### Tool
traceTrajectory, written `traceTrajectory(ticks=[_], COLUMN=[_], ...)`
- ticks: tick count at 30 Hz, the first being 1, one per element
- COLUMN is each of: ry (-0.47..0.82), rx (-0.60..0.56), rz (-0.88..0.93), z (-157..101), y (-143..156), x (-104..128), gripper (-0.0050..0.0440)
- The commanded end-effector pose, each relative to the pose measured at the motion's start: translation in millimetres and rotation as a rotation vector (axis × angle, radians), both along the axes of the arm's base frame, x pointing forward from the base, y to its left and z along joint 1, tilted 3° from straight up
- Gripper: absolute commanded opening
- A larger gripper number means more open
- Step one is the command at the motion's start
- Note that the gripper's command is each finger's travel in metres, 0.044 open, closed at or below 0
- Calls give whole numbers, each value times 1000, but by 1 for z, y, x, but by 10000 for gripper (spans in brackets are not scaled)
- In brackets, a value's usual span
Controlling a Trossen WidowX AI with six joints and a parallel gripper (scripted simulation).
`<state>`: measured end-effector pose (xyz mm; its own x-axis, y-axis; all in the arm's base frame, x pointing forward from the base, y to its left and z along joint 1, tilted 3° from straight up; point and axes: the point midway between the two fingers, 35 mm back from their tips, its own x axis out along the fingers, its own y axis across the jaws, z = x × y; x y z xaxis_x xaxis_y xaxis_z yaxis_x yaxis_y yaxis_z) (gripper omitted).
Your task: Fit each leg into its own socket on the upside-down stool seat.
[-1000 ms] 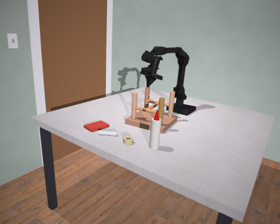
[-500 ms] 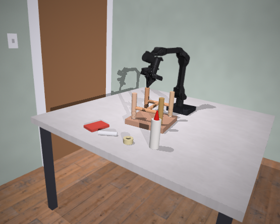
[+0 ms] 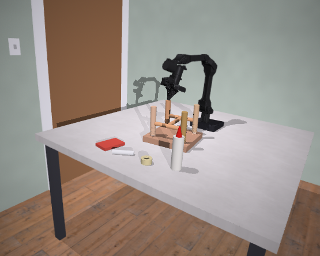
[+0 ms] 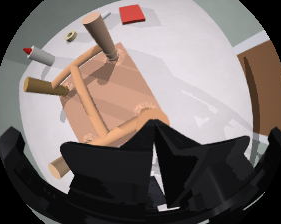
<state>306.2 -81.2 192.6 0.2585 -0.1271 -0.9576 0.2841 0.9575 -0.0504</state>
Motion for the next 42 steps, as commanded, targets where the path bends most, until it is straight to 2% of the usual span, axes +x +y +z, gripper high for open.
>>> traceTrajectory(ticks=[1,28,33,35,38,42], ry=[44,1,0,9,12,29], rx=[17,2,1,10,35,44], rz=[5,1,0,32,145,289], z=[-12,29,30,27,30,33], y=[2,1,1,12,56,99], x=[-1,1,1,0,-2,-11], gripper=[0,0,0,0,0,0])
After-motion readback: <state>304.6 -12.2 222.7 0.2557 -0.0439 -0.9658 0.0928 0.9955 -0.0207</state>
